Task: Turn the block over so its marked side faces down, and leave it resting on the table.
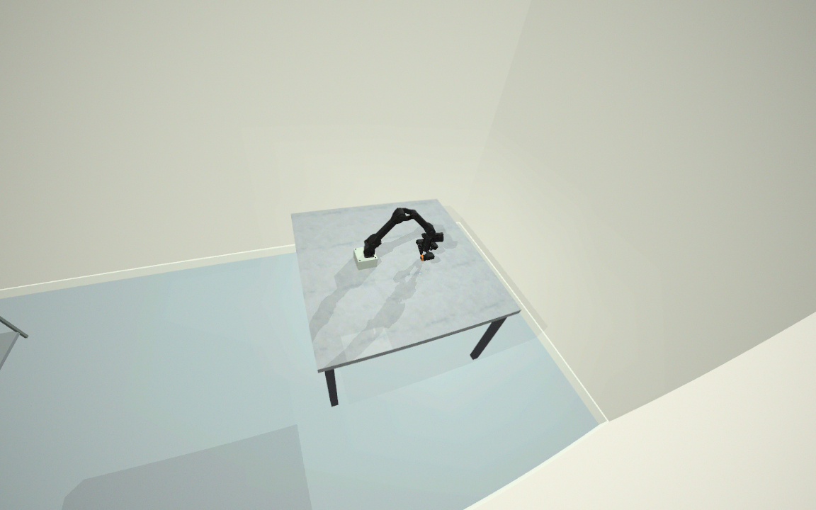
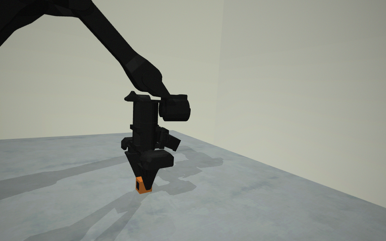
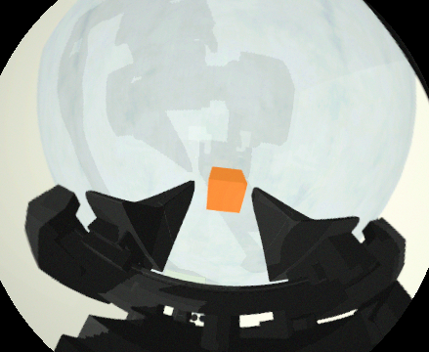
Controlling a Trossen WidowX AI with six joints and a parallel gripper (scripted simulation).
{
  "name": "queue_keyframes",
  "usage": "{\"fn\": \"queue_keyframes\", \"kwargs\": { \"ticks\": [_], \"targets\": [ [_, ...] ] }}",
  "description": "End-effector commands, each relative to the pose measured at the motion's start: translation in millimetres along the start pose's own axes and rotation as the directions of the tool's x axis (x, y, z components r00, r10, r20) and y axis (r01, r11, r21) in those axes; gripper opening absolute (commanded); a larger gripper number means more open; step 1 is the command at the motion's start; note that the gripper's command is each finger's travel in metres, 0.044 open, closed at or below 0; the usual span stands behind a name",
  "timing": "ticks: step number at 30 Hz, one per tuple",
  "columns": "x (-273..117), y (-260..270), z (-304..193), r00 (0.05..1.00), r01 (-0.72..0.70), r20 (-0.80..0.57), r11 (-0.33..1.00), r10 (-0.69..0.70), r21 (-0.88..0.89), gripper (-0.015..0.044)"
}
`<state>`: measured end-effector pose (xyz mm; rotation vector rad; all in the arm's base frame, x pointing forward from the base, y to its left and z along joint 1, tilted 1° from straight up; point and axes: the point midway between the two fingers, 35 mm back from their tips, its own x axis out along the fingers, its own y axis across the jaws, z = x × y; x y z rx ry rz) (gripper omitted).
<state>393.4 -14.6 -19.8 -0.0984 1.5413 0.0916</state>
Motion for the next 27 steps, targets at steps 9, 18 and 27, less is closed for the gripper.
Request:
{"fn": "queue_keyframes", "kwargs": {
  "ticks": [9, 18, 27],
  "targets": [
    [1, -1, 0, 1.000, 0.004, 0.000, 1.000, -0.004, 0.006, 0.0085],
    [1, -1, 0, 1.000, 0.004, 0.000, 1.000, -0.004, 0.006, 0.0025],
    [-29, -1, 0, 1.000, 0.004, 0.000, 1.000, -0.004, 0.006, 0.0000]
  ]
}}
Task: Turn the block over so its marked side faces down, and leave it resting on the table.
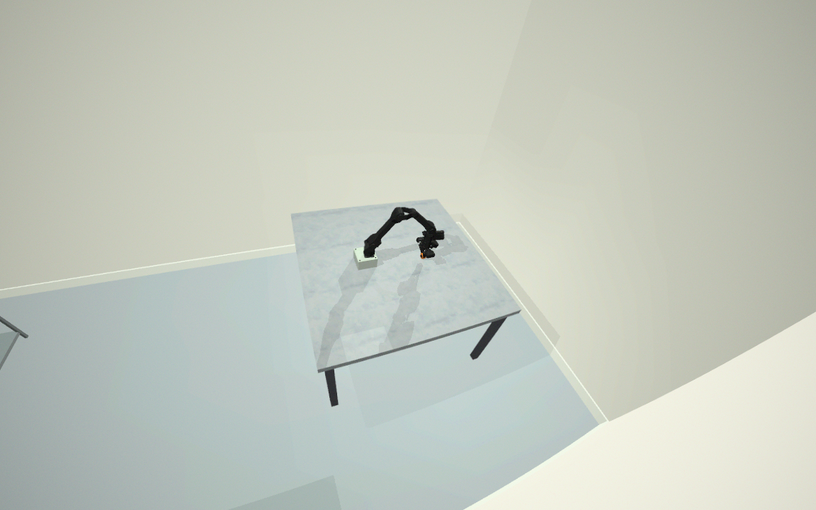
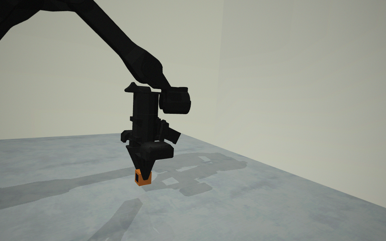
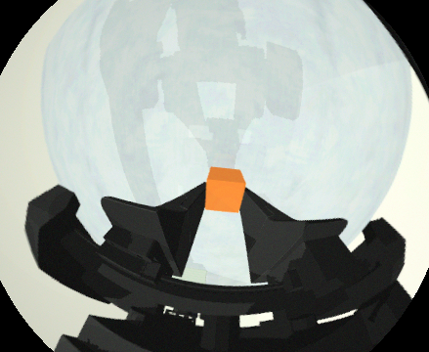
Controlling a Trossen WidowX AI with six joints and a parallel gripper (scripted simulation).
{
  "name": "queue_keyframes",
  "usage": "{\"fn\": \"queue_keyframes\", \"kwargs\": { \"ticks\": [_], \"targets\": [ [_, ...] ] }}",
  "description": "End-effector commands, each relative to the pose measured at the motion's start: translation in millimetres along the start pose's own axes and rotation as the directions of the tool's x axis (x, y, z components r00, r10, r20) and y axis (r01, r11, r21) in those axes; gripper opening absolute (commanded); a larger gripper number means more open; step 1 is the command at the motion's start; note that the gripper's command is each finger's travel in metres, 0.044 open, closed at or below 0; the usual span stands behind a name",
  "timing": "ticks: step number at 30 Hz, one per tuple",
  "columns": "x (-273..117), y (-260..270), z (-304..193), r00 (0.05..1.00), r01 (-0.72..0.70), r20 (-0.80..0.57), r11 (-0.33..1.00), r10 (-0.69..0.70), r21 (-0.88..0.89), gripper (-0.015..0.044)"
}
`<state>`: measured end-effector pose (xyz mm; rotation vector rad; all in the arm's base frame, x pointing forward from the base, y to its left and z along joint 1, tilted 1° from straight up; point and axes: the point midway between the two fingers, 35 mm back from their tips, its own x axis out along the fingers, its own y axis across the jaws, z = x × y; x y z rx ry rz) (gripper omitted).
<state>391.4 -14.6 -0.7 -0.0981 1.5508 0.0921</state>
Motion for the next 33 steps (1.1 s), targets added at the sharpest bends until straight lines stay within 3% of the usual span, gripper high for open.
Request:
{"fn": "queue_keyframes", "kwargs": {
  "ticks": [1, 33],
  "targets": [
    [-10, -1, 2, 1.000, 0.005, 0.009, 1.000, -0.005, 0.006, 0.0000],
    [2, -1, 0, 0.896, 0.002, 0.444, 1.000, -0.006, 0.008, 0.0000]
  ]
}}
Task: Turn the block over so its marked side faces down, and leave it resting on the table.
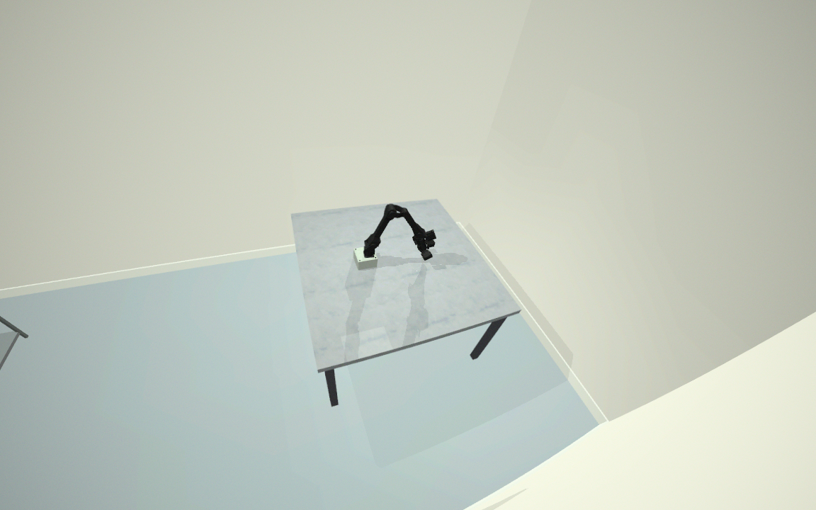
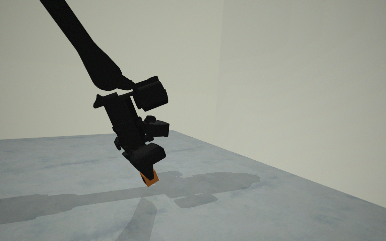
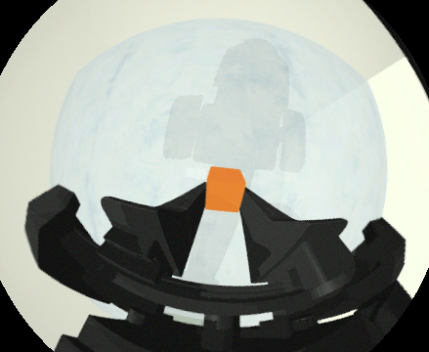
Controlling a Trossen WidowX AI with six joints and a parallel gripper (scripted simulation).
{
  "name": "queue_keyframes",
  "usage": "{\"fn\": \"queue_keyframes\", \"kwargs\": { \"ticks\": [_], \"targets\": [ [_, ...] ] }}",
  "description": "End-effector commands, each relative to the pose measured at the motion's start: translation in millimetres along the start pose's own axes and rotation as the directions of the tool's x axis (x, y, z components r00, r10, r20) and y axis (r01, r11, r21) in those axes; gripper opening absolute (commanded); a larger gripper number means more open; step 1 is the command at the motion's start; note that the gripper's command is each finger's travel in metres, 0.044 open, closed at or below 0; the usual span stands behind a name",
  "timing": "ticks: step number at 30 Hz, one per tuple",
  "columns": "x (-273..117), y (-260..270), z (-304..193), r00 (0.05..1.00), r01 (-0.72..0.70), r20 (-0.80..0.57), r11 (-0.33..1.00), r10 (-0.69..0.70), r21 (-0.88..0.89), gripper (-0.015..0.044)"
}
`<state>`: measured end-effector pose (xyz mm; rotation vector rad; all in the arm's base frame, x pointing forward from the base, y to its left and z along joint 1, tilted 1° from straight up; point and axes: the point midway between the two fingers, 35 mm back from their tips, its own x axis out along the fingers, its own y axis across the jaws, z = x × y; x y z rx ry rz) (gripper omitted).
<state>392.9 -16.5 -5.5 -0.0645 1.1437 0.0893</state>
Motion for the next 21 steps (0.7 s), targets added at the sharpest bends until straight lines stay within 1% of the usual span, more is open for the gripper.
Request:
{"fn": "queue_keyframes", "kwargs": {
  "ticks": [1, 5, 11, 21],
  "targets": [
    [-4, 1, -1, 0.998, -0.002, 0.067, 1.000, 0.003, -0.009, 0.0000],
    [-6, 1, -3, 0.993, -0.001, 0.116, 1.000, 0.002, -0.012, 0.0000],
    [-4, 1, -2, 0.992, -0.001, 0.128, 1.000, 0.002, -0.011, 0.0000],
    [18, -1, -2, 0.962, -0.002, 0.272, 1.000, 0.003, -0.004, 0.0000]
  ]
}}
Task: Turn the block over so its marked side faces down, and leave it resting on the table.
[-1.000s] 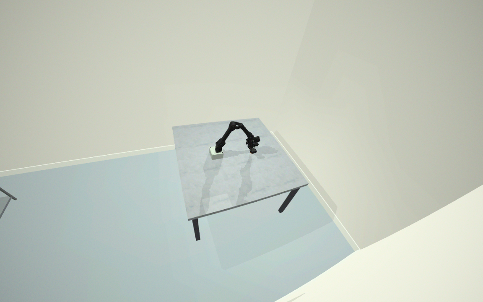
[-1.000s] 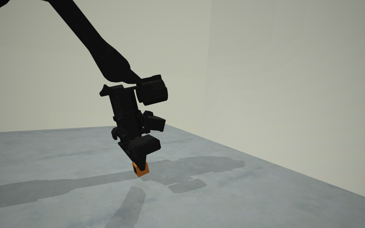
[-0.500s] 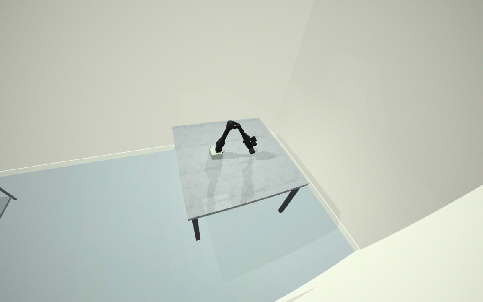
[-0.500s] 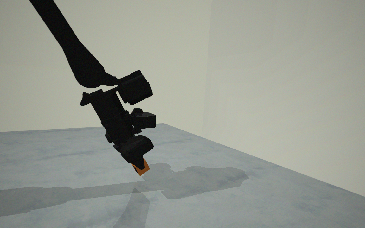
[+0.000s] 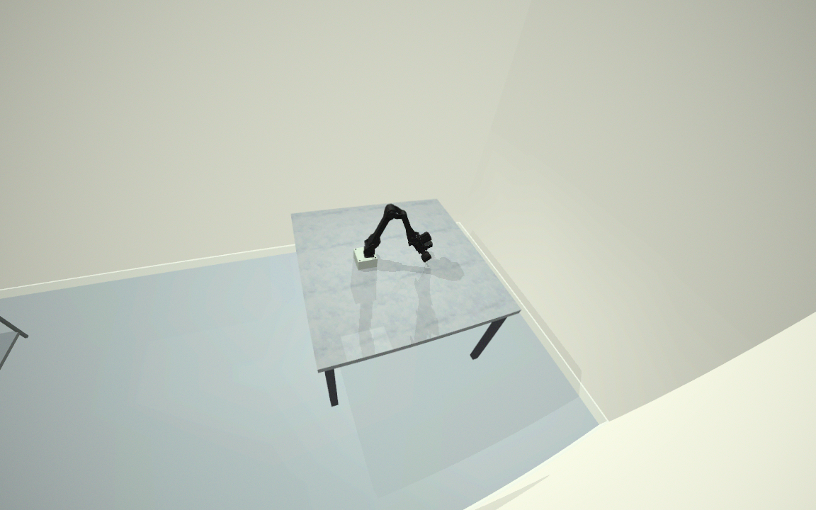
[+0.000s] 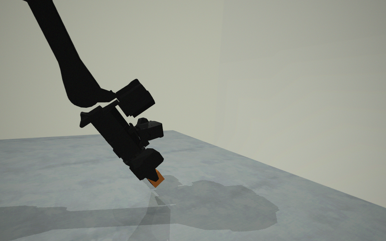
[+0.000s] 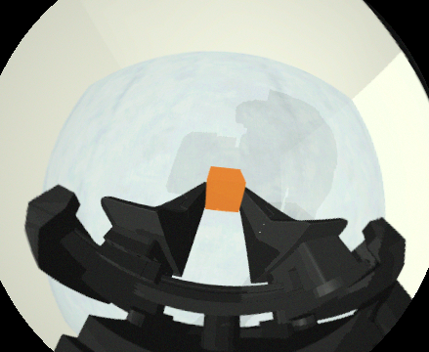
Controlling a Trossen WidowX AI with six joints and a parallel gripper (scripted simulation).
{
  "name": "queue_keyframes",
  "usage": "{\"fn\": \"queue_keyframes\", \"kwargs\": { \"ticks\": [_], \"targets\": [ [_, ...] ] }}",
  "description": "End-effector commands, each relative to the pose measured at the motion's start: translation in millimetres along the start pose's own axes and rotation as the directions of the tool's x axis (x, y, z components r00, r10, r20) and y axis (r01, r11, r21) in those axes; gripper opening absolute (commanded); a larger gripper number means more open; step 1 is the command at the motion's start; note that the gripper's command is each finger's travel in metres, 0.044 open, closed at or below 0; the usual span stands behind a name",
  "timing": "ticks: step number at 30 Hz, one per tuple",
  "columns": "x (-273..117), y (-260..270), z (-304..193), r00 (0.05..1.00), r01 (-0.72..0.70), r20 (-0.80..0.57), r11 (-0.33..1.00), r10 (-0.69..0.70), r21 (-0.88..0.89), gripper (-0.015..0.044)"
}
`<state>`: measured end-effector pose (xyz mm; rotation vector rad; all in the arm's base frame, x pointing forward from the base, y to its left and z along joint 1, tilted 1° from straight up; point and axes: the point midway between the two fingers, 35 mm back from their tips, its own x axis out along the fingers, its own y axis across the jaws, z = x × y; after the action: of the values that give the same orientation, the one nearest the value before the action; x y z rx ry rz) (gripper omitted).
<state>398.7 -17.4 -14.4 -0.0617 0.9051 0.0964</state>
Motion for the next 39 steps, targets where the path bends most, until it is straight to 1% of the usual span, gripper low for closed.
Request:
{"fn": "queue_keyframes", "kwargs": {
  "ticks": [1, 12, 24, 31, 39],
  "targets": [
    [8, 1, -6, 0.999, -0.006, 0.052, 1.000, 0.005, 0.006, 0.0000],
    [16, 1, -12, 0.977, -0.007, 0.213, 1.000, 0.005, 0.006, 0.0000],
    [7, 3, -20, 0.926, -0.006, 0.378, 1.000, 0.006, -0.001, 0.0000],
    [4, 3, -20, 0.914, -0.006, 0.407, 1.000, 0.006, -0.002, 0.0000],
    [4, 3, -20, 0.913, -0.006, 0.408, 1.000, 0.006, -0.002, 0.0000]
  ]
}}
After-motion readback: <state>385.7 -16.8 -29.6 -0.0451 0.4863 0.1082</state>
